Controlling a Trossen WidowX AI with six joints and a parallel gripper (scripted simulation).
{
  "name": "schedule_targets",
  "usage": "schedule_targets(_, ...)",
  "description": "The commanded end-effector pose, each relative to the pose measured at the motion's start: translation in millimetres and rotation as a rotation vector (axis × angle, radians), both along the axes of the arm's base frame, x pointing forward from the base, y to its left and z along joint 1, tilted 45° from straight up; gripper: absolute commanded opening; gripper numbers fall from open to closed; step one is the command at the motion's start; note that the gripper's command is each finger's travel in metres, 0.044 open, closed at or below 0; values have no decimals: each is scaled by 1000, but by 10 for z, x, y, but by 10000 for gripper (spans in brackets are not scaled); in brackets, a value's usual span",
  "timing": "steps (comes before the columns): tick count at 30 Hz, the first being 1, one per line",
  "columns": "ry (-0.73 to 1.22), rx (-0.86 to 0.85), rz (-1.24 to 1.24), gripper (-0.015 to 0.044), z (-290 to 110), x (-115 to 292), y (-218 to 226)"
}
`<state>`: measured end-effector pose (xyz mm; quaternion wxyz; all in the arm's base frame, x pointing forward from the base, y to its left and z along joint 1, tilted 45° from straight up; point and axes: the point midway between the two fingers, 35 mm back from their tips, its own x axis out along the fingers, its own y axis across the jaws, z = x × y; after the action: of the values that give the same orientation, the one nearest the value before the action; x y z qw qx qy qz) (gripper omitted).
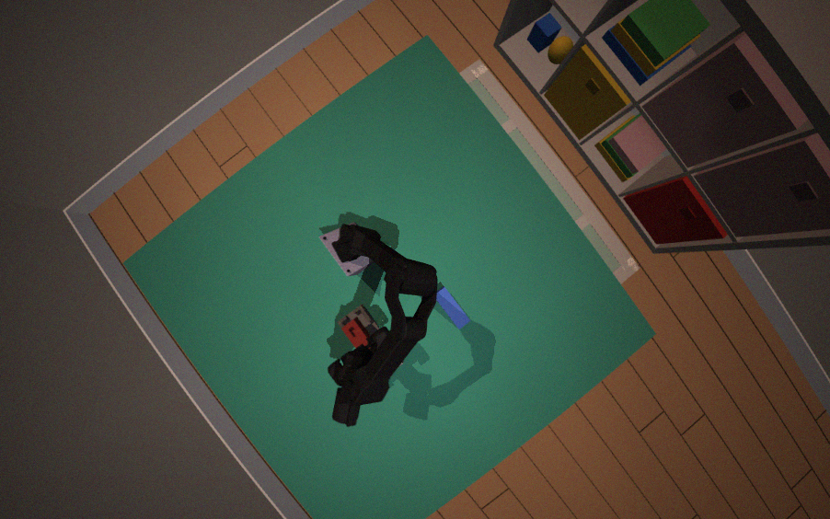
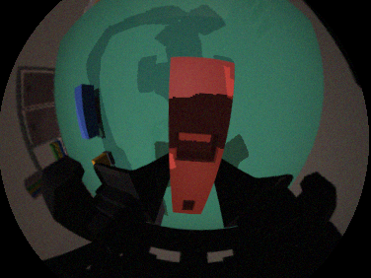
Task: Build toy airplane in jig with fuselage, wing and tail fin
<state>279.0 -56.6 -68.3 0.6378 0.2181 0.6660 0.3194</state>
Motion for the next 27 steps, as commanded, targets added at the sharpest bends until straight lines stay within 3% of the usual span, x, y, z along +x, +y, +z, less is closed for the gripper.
schedule_targets(1, -1, -5, 6, 197, -10, -5, -6)
schedule_targets(27, -1, -3, 6, 197, -290, -47, 252)
